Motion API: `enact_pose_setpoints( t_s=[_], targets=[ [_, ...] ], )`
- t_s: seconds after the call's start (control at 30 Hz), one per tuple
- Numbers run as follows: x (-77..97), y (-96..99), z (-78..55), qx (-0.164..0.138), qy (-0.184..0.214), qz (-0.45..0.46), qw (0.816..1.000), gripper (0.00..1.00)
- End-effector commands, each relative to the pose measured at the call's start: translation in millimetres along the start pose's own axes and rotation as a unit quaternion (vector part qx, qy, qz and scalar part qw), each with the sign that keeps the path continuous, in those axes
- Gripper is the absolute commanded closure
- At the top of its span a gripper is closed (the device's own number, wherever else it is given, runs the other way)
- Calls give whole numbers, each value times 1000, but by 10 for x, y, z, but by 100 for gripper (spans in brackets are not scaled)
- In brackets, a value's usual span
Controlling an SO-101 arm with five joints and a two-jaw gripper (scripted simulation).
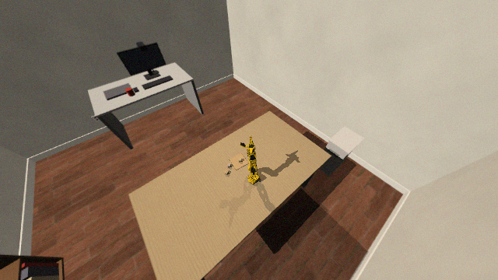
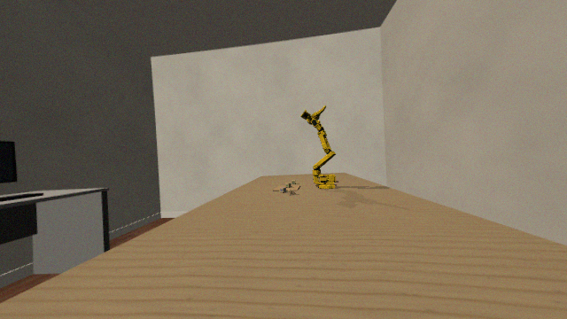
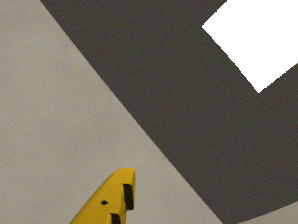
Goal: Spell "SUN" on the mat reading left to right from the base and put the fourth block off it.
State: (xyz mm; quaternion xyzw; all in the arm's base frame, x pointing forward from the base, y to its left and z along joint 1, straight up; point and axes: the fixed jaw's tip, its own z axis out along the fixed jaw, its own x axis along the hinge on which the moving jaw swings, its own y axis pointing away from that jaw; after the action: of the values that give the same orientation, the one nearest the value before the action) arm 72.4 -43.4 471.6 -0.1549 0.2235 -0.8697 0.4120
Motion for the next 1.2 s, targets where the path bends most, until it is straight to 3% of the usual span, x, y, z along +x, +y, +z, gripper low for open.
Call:
enact_pose_setpoints(
  t_s=[0.0,0.23,0.5,0.8,1.03,1.17],
  targets=[
    [-1,-7,4,-1,-1,12,1000,0],
    [-60,183,-1,-47,-12,57,997,0],
    [-70,213,-3,-55,-14,64,996,0],
    [-149,435,-34,-112,-24,117,987,0],
    [-157,454,-38,-117,-24,122,985,0],
    [-185,527,-54,-136,-26,139,981,0]
  ],
)
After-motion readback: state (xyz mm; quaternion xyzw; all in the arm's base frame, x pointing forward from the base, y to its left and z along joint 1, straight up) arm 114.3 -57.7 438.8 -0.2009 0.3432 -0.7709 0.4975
